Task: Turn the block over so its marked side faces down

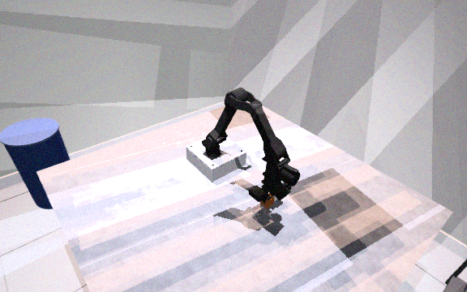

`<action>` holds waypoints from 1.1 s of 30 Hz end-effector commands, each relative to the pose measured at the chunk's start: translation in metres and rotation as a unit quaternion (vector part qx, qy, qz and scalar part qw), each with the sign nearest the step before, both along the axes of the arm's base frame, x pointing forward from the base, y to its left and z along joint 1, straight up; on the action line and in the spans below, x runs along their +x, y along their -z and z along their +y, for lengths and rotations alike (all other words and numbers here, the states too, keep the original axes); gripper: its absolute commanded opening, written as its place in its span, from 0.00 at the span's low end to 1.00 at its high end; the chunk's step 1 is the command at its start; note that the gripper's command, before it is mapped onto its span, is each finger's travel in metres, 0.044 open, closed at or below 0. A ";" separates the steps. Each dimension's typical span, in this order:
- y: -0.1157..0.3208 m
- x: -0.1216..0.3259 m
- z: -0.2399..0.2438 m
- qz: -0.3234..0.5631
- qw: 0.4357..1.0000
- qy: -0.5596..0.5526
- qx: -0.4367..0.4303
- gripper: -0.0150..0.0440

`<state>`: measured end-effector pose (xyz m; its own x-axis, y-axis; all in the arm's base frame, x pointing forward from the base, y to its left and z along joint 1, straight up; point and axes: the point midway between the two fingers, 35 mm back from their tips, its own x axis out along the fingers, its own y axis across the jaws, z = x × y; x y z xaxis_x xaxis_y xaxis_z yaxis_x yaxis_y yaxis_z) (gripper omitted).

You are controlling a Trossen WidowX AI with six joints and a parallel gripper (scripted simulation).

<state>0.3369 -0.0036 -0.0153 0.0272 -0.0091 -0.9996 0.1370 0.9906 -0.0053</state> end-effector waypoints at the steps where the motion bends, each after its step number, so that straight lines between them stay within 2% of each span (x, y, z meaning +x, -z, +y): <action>1: 0.001 -0.001 0.001 0.001 1.000 0.000 0.003 0.34; 4: -0.004 -0.001 0.001 0.001 1.000 0.000 0.003 0.25; 8: -0.028 -0.001 0.001 0.001 1.000 0.000 0.003 0.25; 15: -0.029 -0.001 0.001 -0.005 1.000 0.000 0.002 0.25; 33: -0.019 0.000 0.001 -0.147 0.989 -0.003 -0.020 0.25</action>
